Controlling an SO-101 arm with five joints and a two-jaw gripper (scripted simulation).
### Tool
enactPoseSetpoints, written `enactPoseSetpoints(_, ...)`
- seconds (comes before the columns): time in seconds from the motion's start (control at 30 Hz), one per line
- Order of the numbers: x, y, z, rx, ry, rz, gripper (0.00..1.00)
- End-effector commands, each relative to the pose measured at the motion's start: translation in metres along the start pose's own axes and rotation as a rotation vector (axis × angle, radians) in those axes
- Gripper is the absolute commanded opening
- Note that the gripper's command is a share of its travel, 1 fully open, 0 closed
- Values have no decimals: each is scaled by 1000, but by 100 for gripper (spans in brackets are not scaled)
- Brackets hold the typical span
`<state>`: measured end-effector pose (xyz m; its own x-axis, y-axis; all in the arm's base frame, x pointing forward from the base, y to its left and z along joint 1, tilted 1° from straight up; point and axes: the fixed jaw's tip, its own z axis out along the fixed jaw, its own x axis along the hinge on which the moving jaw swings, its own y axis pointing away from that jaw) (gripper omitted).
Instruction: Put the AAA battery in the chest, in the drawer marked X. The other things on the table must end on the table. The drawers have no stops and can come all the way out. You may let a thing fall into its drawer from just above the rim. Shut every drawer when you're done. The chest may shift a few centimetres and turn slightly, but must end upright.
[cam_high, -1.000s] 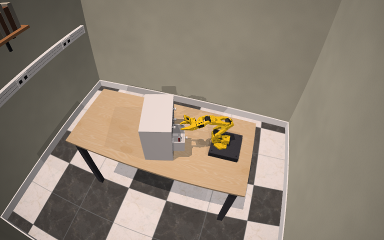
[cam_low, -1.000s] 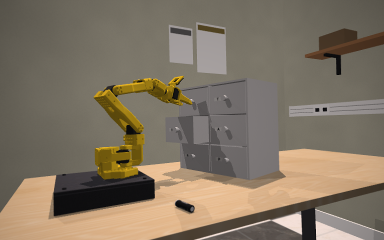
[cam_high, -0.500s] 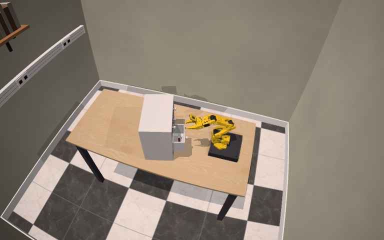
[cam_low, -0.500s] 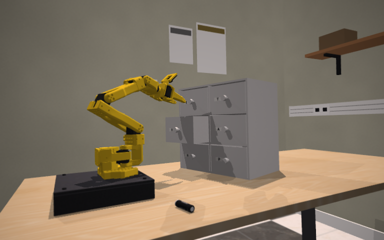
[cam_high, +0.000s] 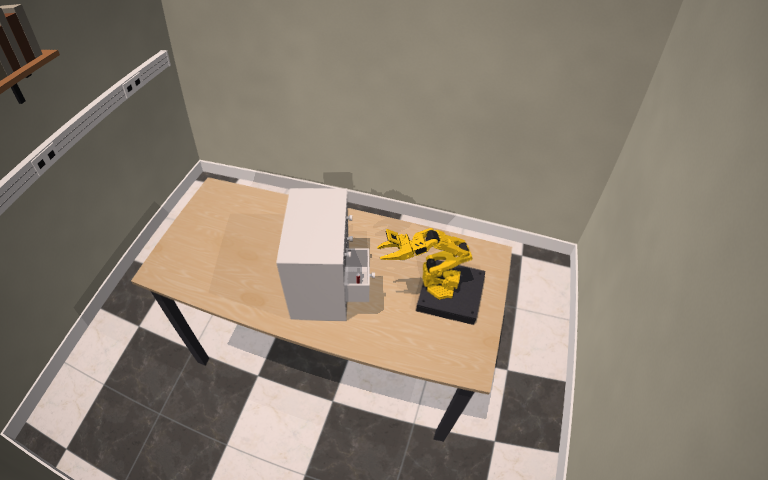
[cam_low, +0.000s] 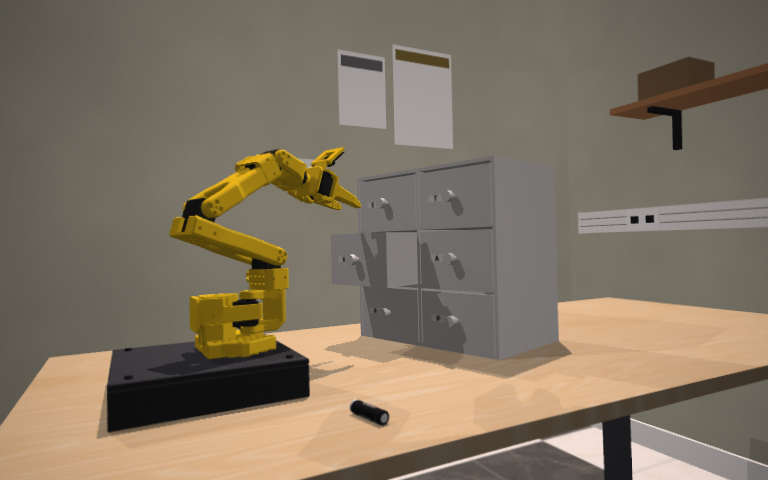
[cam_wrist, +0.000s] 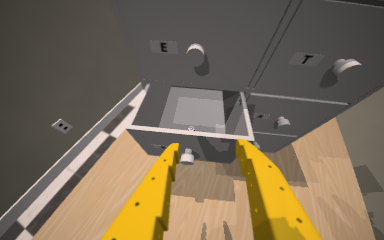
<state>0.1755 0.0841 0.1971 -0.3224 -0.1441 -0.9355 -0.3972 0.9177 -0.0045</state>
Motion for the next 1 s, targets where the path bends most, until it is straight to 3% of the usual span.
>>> enactPoseSetpoints(0.0,13,10,-13,-52,35,-7,22)
enactPoseSetpoints(0.27,39,22,-36,-135,102,-27,22)
enactPoseSetpoints(0.4,46,24,-41,-156,119,-33,22)
enactPoseSetpoints(0.9,46,25,-42,-157,120,-33,21)
enactPoseSetpoints(0.97,48,24,-32,-146,120,-29,21)
